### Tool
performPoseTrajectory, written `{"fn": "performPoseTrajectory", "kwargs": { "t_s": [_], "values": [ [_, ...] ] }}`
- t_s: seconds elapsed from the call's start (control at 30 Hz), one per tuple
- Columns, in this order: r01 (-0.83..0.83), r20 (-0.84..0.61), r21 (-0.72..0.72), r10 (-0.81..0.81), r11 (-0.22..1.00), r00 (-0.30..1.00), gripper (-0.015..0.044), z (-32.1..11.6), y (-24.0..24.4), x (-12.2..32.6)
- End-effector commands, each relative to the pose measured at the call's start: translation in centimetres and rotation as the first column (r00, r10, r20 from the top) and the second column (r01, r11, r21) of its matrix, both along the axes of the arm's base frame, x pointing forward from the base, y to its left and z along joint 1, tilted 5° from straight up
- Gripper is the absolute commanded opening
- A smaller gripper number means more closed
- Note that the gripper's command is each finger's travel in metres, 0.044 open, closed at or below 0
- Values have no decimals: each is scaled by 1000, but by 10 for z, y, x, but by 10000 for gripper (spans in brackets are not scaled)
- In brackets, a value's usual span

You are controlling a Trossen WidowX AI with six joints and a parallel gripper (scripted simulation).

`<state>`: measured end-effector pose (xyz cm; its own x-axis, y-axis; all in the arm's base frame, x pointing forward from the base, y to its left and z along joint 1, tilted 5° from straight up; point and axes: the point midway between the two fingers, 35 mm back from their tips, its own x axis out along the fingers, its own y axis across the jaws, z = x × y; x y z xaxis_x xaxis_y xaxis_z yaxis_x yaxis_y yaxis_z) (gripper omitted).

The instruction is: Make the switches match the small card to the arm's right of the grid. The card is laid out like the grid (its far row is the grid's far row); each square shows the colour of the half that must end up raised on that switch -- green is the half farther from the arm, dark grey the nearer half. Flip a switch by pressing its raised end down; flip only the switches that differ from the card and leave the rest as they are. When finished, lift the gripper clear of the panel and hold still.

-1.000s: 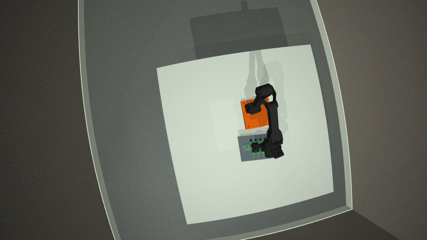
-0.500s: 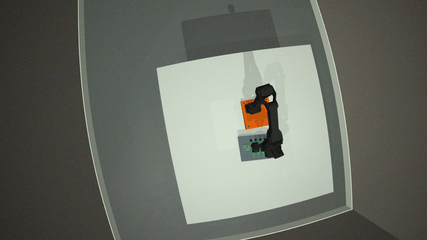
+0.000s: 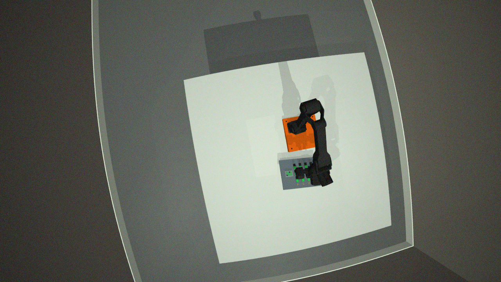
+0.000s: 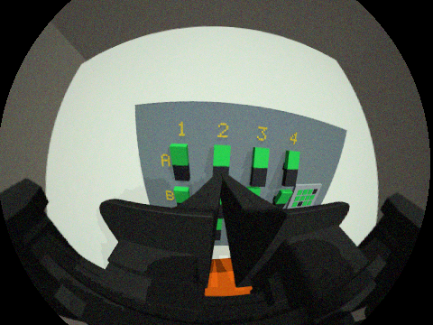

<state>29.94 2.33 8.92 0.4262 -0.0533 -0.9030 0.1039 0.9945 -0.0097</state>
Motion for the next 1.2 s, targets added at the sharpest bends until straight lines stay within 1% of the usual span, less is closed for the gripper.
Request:
{"fn": "performPoseTrajectory", "kwargs": {
  "t_s": [0.0,0.63,0.7,0.8,0.83,1.03,1.17],
  "values": [
    [-2,0,-1,2,1000,1000,0,-1,0,1],
    [-2,1,-1,2,1000,1000,0,-3,0,2],
    [0,-3,0,0,1000,1000,0,7,1,-1],
    [-2,-23,2,2,1000,1000,0,47,3,-18],
    [-2,-26,2,2,1000,1000,0,54,3,-22],
    [-2,-28,2,2,1000,1000,0,56,2,-24],
    [-2,-28,0,2,1000,1000,0,57,-26,-26]
  ]
}}
